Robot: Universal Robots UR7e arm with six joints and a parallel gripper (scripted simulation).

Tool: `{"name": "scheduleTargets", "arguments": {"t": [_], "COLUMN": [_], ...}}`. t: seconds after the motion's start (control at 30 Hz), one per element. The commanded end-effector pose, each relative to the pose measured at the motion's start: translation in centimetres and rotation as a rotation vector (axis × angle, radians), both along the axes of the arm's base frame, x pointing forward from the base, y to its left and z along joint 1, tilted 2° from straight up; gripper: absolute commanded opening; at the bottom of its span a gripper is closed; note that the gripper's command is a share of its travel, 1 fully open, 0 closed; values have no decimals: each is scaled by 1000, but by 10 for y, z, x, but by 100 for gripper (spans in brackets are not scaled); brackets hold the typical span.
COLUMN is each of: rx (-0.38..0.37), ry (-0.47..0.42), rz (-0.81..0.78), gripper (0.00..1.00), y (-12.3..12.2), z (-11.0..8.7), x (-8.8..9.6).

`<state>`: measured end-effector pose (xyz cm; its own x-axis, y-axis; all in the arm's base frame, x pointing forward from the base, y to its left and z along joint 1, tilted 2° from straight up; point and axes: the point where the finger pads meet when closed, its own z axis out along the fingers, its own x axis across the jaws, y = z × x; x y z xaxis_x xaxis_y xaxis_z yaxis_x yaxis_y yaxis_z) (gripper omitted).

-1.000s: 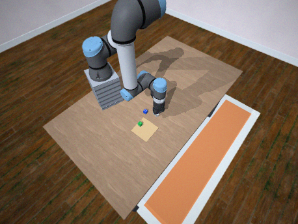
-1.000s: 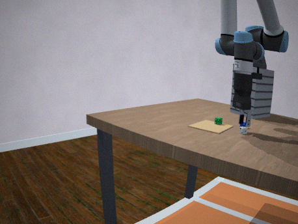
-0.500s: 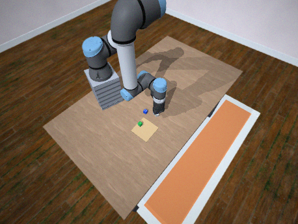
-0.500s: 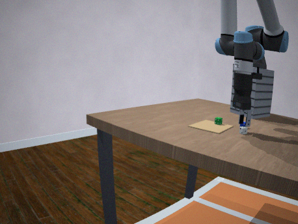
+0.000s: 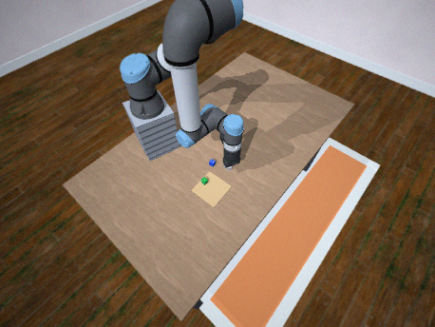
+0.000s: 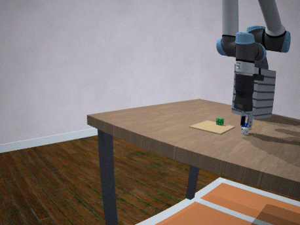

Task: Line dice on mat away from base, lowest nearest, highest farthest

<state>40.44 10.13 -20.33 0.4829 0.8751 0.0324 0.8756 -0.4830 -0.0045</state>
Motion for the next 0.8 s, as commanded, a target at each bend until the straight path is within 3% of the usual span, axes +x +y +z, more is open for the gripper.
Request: {"name": "scheduleTargets", "arguments": {"t": [0.0, 0.37, 0.77], "rx": [-1, -1, -1], "ry": [-3, -3, -1], "rz": [1, 1, 1], "gripper": [79, 79, 79], "y": [0, 1, 1], "z": [-7, -25, -28], "x": [2, 2, 1]}}
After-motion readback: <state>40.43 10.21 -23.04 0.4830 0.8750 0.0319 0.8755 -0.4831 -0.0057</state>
